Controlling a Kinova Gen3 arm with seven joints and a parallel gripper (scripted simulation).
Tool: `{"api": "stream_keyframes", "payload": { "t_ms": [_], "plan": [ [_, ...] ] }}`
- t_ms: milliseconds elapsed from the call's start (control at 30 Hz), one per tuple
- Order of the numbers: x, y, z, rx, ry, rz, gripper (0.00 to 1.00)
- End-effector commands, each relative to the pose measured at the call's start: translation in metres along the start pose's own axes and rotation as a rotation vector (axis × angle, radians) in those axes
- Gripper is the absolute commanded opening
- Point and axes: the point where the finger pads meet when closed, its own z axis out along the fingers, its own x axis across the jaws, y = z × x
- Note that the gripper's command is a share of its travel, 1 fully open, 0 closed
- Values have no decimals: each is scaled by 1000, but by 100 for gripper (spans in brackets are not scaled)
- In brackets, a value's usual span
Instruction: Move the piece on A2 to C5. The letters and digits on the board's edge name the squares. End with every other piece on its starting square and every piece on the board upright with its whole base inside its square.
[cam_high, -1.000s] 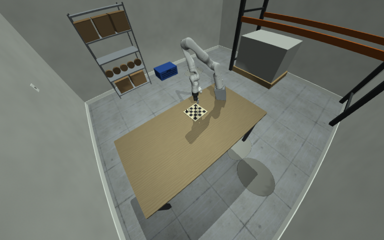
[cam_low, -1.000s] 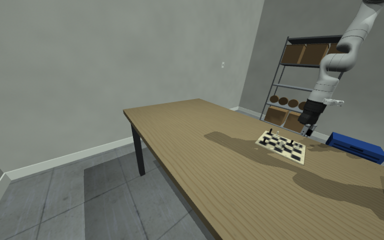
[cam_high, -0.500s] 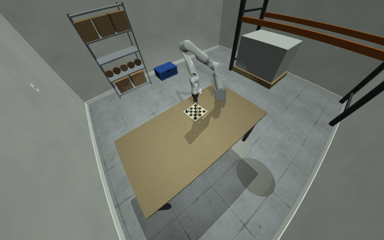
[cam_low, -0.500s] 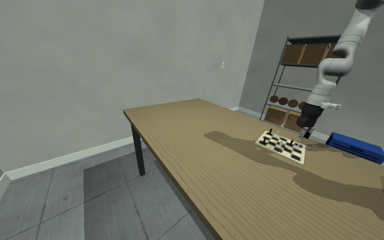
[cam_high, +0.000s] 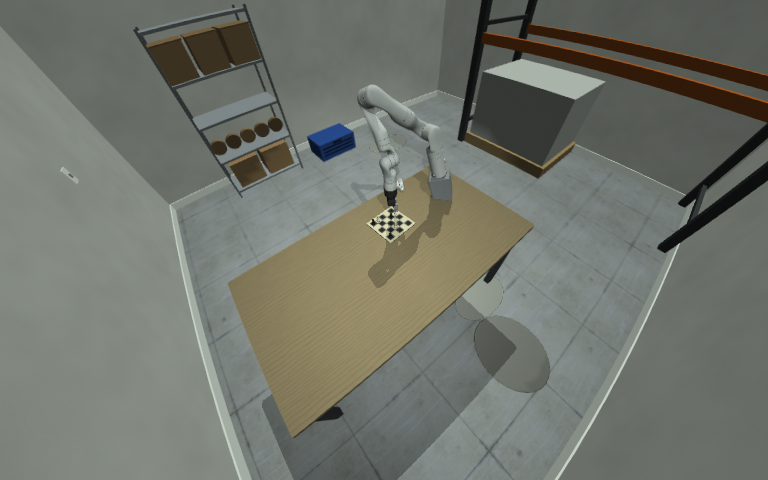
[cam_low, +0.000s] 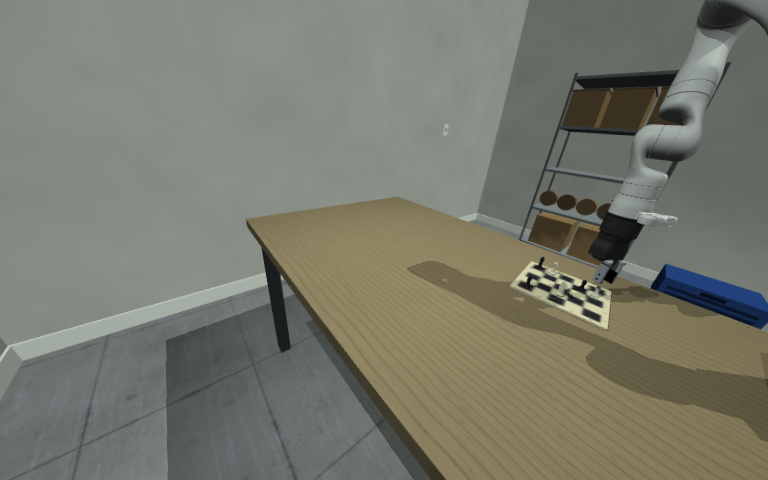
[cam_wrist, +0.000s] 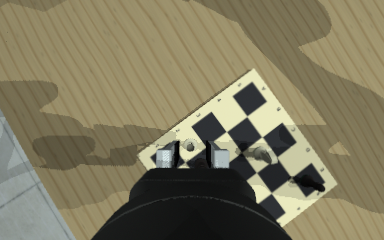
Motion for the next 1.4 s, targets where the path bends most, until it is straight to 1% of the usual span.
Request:
{"api": "stream_keyframes", "payload": {
  "t_ms": [0,333,1367],
  "plan": [
    [-1,1,5,2,0,14,68],
    [0,2,8,0,1,15,68],
    [0,2,8,-2,2,16,68]
  ]
}}
